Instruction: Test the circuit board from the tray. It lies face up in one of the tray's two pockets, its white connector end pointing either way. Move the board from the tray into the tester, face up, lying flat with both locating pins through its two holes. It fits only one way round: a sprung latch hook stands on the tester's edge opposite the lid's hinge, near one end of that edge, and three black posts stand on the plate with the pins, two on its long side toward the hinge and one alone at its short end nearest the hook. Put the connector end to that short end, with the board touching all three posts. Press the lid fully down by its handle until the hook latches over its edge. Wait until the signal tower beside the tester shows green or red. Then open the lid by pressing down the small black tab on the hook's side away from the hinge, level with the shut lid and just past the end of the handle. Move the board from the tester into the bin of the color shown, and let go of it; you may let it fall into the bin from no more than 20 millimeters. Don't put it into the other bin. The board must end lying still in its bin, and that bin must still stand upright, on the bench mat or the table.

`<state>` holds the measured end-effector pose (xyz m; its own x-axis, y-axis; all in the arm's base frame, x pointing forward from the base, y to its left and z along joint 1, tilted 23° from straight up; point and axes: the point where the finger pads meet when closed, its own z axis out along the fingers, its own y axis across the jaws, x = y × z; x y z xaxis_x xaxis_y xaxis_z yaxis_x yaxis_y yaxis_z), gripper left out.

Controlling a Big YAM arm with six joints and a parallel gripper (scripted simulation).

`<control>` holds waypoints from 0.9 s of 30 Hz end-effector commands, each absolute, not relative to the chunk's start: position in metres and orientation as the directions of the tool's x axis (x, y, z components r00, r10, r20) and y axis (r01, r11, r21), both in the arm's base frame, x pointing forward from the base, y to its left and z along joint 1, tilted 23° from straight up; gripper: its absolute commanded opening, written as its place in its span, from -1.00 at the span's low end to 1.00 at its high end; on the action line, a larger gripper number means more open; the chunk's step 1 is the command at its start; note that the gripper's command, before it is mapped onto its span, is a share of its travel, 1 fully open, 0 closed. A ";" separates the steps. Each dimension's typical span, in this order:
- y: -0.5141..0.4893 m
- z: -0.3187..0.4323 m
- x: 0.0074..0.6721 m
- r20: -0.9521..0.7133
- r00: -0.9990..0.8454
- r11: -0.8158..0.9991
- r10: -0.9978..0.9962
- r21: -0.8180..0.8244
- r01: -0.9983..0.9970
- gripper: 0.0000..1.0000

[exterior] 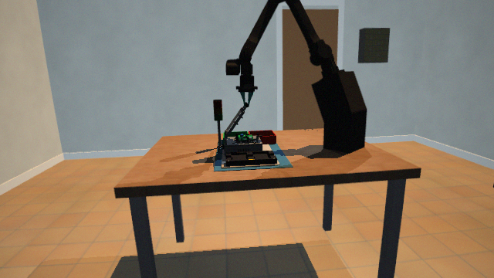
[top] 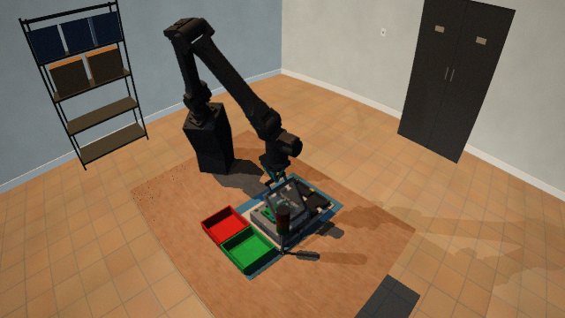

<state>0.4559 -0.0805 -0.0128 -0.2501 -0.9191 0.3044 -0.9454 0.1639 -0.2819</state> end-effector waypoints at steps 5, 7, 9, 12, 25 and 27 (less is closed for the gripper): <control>-0.091 -0.050 0.432 0.307 -0.246 0.174 -0.919 -0.244 -0.954 -1.00; -0.092 -0.057 0.427 0.307 -0.246 0.174 -0.919 -0.243 -0.954 -1.00; -0.093 -0.065 0.423 0.307 -0.246 0.174 -0.919 -0.243 -0.954 -1.00; -0.096 -0.076 0.418 0.307 -0.246 0.174 -0.919 -0.242 -0.954 -1.00; -0.106 -0.111 0.411 0.307 -0.247 0.174 -0.919 -0.247 -0.953 -1.00; -0.108 -0.116 0.413 0.306 -0.249 0.174 -0.919 -0.252 -0.952 -1.00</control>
